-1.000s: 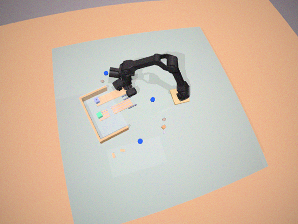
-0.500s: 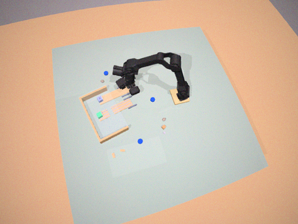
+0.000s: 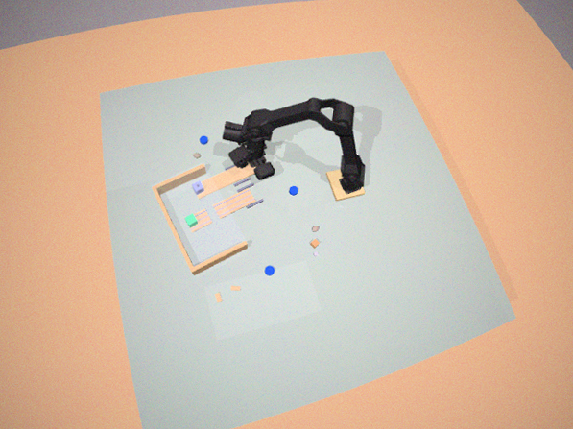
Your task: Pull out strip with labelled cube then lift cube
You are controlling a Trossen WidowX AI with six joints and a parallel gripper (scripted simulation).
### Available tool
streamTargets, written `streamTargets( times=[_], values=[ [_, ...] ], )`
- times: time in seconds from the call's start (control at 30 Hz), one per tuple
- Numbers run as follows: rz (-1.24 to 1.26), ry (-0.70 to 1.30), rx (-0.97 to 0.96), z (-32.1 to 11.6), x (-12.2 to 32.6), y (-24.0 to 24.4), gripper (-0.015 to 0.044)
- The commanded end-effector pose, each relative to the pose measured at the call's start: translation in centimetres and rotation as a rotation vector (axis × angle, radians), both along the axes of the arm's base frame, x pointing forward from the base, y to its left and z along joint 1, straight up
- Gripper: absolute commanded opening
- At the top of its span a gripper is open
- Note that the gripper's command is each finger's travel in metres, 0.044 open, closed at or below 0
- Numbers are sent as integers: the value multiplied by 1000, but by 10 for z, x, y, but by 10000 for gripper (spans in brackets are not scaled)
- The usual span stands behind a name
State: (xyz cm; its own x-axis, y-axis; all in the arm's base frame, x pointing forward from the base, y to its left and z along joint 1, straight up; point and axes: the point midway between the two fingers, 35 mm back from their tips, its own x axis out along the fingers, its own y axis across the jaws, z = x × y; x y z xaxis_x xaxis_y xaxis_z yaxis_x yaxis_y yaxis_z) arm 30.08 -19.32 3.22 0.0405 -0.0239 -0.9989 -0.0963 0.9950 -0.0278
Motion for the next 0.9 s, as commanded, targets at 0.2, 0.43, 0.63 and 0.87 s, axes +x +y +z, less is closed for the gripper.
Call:
streamTargets(
  times=[0.2,0.43,0.63,0.87],
  values=[
    [-3,23,9,-6,-20,-1,0],
    [-3,23,8,-6,-32,-2,0],
    [-3,24,8,-6,-41,-3,0],
    [-3,25,8,-7,-52,-5,0]
  ],
)
